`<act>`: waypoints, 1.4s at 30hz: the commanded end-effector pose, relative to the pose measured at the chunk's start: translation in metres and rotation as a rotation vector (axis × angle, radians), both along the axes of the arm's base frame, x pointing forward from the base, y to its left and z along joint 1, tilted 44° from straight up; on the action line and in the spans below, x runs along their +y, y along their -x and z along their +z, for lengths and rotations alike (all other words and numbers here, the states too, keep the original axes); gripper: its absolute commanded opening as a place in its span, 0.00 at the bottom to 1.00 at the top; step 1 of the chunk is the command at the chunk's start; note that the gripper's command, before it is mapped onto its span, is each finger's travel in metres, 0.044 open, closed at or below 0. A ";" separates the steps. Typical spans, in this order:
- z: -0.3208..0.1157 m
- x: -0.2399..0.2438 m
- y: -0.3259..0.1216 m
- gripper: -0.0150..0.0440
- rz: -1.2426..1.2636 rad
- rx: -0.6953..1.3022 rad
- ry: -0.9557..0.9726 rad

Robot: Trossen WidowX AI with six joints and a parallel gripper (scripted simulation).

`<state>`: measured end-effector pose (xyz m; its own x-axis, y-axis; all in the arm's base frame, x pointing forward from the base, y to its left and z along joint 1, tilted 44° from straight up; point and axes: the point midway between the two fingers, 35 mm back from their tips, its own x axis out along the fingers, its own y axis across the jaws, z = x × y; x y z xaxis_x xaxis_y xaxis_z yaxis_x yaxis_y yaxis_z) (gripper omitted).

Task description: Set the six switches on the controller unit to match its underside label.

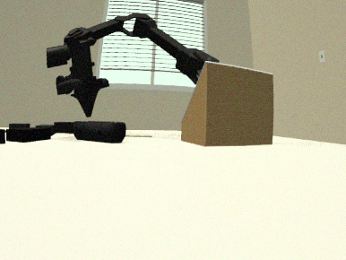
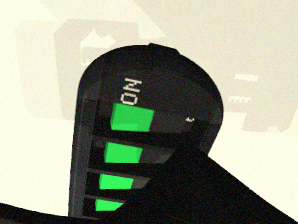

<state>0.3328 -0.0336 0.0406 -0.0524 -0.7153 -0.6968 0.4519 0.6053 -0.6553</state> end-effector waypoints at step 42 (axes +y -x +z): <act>-0.068 0.016 -0.045 0.25 -0.062 -0.151 0.201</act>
